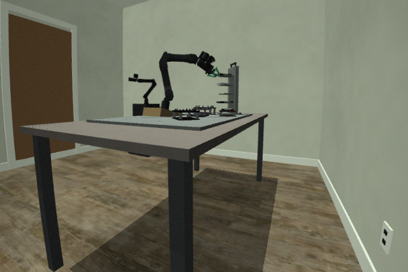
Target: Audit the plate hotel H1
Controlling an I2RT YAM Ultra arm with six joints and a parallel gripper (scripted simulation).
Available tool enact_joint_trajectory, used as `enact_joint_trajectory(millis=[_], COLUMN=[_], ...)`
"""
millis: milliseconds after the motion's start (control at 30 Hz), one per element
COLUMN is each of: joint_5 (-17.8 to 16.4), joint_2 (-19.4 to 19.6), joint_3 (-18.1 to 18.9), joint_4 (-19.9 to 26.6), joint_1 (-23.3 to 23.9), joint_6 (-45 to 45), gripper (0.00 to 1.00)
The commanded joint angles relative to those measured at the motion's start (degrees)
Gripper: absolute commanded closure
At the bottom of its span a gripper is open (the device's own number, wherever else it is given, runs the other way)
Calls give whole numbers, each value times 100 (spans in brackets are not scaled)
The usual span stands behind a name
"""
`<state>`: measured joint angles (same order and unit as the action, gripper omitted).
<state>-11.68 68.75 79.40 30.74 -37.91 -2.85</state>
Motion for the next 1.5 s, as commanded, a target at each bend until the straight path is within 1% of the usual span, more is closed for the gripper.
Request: enact_joint_trajectory(millis=[0, 33, 100, 133, 200, 267, 300, 333, 400, 467, 533, 600, 667, 700, 733, 767, 833, 900, 1000, 1067, 1167, 1233, 1267, 1333, 1367, 1433, 1467], joint_5=[-54, -60, -60, -66, -80, -91, -94, -98, -111, -122, -136, -149, -149, -156, -165, -171, -182, -197, -217, -234, -257, -257, -266, -285, -293, -306, -314], joint_2=[-267, -293, -293, -334, -371, -425, -459, -492, -537, -599, -646, -703, -703, -740, -757, -783, -843, -892, -977, -1027, -1110, -1110, -1147, -1187, -1212, -1274, -1302], joint_3=[8, -57, -57, 59, -173, -216, -107, -145, -298, -220, -373, -328, -328, -304, -448, -476, -387, -530, -502, -614, -629, -629, -544, -746, -762, -652, -724], joint_4=[-52, -83, -83, -68, -9, 69, 53, -53, -32, 17, 24, 106, 106, 21, 32, 62, 127, 93, 175, 179, 224, 224, 199, 290, 341, 336, 246], joint_1=[94, 100, 100, 106, 120, 131, 135, 141, 155, 165, 180, 193, 193, 201, 210, 217, 228, 244, 265, 283, 307, 307, 317, 336, 343, 358, 368], joint_6=[37, 40, 40, 38, 44, 47, 51, 55, 57, 61, 66, 70, 70, 70, 75, 78, 82, 88, 95, 102, 110, 110, 108, 117, 119, 129, 135], gripper=[14, 14, 14, 14, 14, 14, 14, 14, 14, 14, 14, 14, 14, 14, 14, 14, 14, 14, 14, 14, 14, 14, 14, 14, 14, 14, 14])
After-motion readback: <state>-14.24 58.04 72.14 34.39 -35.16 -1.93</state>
